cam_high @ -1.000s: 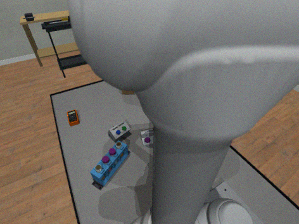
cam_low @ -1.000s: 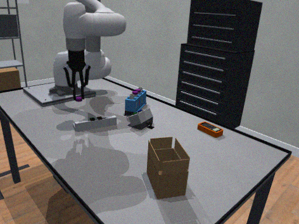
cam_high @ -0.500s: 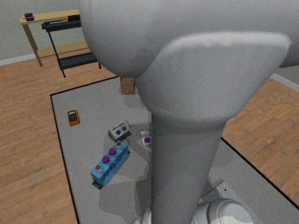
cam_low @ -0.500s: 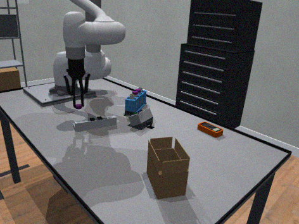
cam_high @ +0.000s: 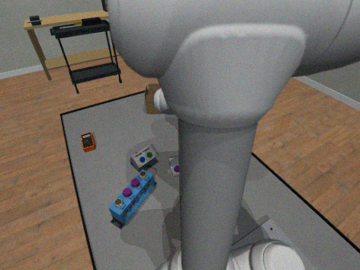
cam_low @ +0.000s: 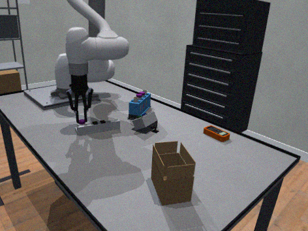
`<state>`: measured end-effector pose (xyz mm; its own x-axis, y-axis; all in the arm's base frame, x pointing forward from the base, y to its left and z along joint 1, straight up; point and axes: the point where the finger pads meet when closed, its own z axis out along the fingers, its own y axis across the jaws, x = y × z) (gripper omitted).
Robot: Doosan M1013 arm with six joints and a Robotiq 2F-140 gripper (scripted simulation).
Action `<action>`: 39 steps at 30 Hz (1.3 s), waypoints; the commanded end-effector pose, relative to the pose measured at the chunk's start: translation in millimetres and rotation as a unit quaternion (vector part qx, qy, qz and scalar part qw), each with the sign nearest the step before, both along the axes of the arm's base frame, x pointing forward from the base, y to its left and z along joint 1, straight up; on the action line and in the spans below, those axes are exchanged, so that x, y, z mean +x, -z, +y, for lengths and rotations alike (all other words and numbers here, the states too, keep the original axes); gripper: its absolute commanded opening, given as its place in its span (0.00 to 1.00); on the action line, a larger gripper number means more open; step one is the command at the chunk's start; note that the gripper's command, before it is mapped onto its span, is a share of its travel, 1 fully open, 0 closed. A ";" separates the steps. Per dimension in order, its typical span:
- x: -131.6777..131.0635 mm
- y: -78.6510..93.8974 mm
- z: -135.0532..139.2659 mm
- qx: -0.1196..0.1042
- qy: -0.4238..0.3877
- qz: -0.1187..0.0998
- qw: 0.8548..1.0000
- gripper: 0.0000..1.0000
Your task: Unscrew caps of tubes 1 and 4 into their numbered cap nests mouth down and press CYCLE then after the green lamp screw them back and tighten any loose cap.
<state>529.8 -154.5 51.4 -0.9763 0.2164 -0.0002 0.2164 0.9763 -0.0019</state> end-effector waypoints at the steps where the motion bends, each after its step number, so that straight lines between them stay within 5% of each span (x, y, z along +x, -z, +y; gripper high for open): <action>1: 1.0 14.4 -0.3 0.000 0.000 -0.001 1.000 0.30; 39: 0.8 32.4 -0.2 0.000 0.000 -0.001 1.000 0.30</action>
